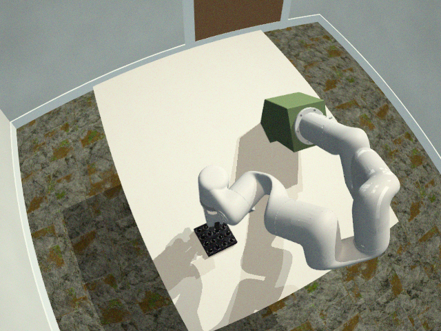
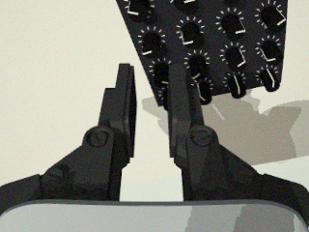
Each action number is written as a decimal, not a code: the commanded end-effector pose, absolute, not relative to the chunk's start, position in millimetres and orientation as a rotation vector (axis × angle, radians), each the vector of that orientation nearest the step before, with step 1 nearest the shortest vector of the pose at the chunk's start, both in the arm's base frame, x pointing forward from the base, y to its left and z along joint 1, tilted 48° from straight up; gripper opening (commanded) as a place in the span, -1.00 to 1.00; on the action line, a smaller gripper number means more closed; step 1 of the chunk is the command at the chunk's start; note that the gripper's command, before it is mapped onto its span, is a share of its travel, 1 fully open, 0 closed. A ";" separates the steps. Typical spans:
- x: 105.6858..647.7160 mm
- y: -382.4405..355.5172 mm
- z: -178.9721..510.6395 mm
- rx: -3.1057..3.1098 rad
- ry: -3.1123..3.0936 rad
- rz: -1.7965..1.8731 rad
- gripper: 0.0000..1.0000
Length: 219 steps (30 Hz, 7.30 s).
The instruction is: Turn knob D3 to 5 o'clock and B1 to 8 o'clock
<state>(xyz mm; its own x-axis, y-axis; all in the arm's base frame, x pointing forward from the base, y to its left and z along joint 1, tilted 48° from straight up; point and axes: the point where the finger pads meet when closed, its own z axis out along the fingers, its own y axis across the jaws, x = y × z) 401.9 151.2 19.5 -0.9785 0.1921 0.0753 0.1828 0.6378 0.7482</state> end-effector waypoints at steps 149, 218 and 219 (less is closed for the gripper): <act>405.1 170.7 2.1 2.703 2.264 1.155 -0.61; 406.1 179.6 -5.8 2.703 2.264 1.155 -0.61; 406.2 179.7 -5.9 2.703 2.264 1.155 -0.61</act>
